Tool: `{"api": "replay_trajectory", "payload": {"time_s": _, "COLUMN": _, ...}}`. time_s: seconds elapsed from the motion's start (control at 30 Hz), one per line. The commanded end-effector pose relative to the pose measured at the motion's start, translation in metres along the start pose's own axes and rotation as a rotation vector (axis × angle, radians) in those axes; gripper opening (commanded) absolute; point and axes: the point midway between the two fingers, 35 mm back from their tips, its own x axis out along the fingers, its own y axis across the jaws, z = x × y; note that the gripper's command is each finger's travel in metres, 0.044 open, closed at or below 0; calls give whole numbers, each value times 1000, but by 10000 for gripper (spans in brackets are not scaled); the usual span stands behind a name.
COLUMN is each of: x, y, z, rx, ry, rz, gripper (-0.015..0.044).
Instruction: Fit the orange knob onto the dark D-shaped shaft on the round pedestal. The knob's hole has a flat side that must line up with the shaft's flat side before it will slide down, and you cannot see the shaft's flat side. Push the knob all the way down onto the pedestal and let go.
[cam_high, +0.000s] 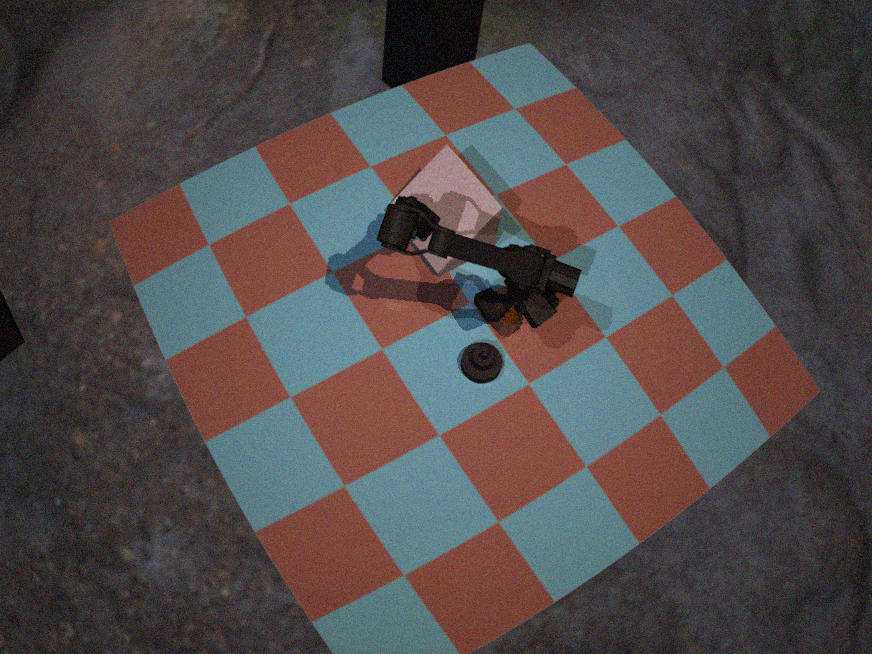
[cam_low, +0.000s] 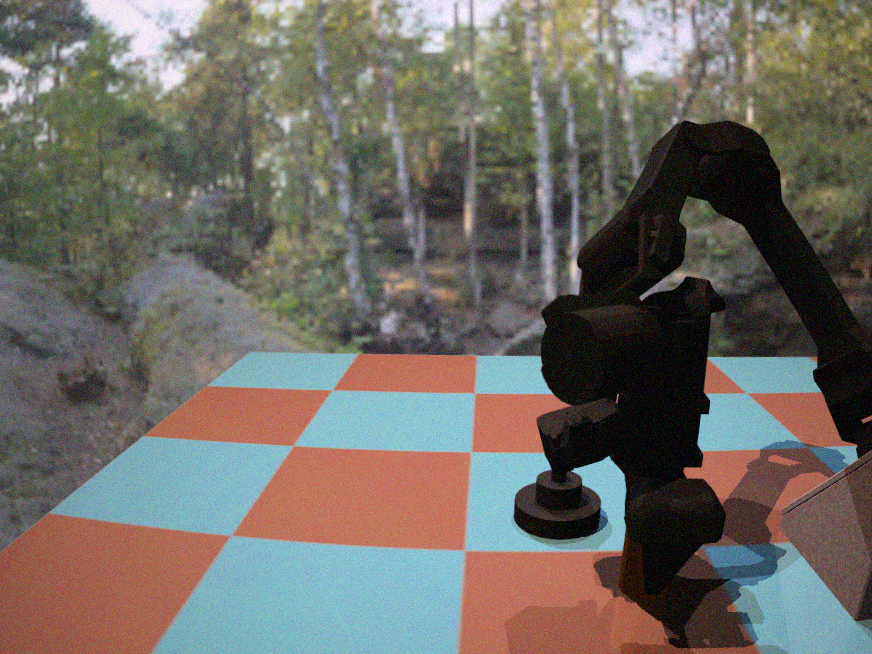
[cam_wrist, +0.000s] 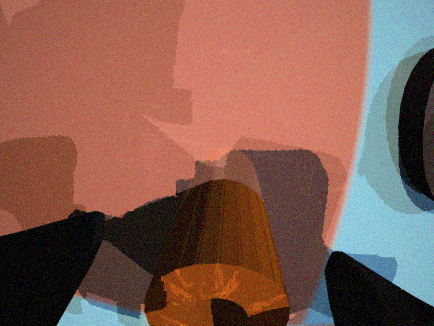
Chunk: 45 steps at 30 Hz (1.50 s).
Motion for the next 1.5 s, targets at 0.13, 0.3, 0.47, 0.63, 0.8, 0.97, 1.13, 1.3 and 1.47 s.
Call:
{"api": "replay_trajectory", "payload": {"time_s": 0.13, "x": 14, "y": -1, "z": -2, "rx": -9, "ry": 1, "rz": -7, "gripper": 440}}
{"api": "replay_trajectory", "payload": {"time_s": 0.3, "x": 17, "y": -1, "z": -2, "rx": -8, "ry": 1, "rz": -7, "gripper": 414}}
{"api": "replay_trajectory", "payload": {"time_s": 0.47, "x": 17, "y": -1, "z": -2, "rx": -8, "ry": 1, "rz": -7, "gripper": 282}}
{"api": "replay_trajectory", "payload": {"time_s": 0.63, "x": 17, "y": -1, "z": -2, "rx": -8, "ry": 1, "rz": -7, "gripper": 171}}
{"api": "replay_trajectory", "payload": {"time_s": 0.8, "x": 17, "y": -1, "z": -2, "rx": -8, "ry": 1, "rz": -7, "gripper": 138}}
{"api": "replay_trajectory", "payload": {"time_s": 0.97, "x": 5, "y": 2, "z": 0, "rx": -9, "ry": 1, "rz": -4, "gripper": 6}}
{"api": "replay_trajectory", "payload": {"time_s": 1.13, "x": -21, "y": 6, "z": 4, "rx": -10, "ry": 1, "rz": 0, "gripper": 0}}
{"api": "replay_trajectory", "payload": {"time_s": 1.3, "x": -47, "y": 10, "z": 6, "rx": -11, "ry": 1, "rz": 4, "gripper": 0}}
{"api": "replay_trajectory", "payload": {"time_s": 1.47, "x": -73, "y": 11, "z": 5, "rx": -11, "ry": 2, "rz": 4, "gripper": 0}}
